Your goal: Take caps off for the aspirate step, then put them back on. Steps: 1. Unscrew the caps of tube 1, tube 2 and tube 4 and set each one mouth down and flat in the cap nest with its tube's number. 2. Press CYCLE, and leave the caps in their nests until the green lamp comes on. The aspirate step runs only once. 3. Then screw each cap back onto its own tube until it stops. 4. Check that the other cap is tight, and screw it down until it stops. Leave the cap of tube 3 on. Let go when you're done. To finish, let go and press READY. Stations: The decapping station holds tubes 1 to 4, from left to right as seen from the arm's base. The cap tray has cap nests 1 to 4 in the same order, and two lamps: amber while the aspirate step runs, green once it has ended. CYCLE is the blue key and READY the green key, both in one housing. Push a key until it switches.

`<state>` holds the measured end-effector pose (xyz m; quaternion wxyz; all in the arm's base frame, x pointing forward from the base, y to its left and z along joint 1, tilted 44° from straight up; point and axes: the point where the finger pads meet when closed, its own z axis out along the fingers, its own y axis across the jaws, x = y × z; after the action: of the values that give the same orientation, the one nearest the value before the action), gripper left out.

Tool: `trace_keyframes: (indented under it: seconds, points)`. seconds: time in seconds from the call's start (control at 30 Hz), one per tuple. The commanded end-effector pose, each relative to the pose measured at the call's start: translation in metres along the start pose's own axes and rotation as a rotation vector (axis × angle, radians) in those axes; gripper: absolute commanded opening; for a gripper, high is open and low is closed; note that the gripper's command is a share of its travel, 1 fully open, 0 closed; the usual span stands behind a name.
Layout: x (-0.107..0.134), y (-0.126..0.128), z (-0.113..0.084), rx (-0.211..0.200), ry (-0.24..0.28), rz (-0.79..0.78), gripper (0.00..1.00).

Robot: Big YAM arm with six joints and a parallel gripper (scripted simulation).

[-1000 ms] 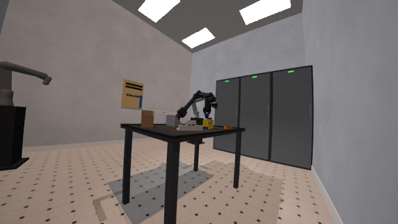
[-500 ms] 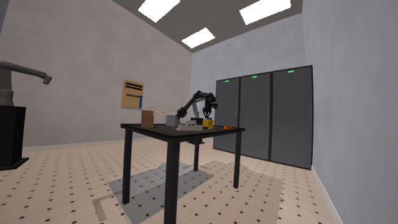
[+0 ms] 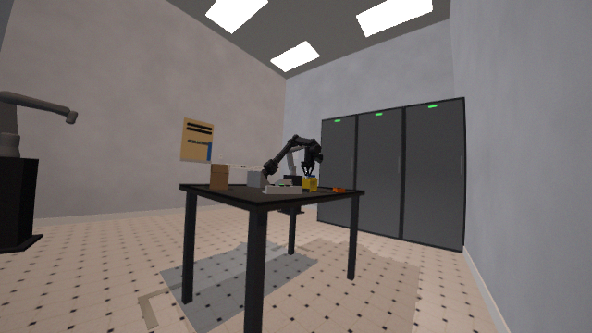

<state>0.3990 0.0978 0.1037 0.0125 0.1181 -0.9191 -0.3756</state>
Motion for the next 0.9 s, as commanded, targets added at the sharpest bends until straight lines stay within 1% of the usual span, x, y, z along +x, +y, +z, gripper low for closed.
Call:
trace_keyframes:
  seconds: [0.0, 0.27, 0.8, 0.83, 0.87]
  points:
    - [-0.0045, 0.0023, 0.0111, -0.003, 0.013, -0.002, 0.49]
    - [-0.0015, 0.0007, 0.0135, -0.004, 0.018, 0.001, 0.49]
    - [-0.0046, -0.0007, 0.0116, -0.002, 0.013, -0.02, 0.49]
    - [-0.0046, -0.0007, 0.0116, -0.002, 0.013, -0.02, 0.0]
    - [-0.0043, -0.0007, 0.0117, -0.002, 0.014, -0.02, 0.0]
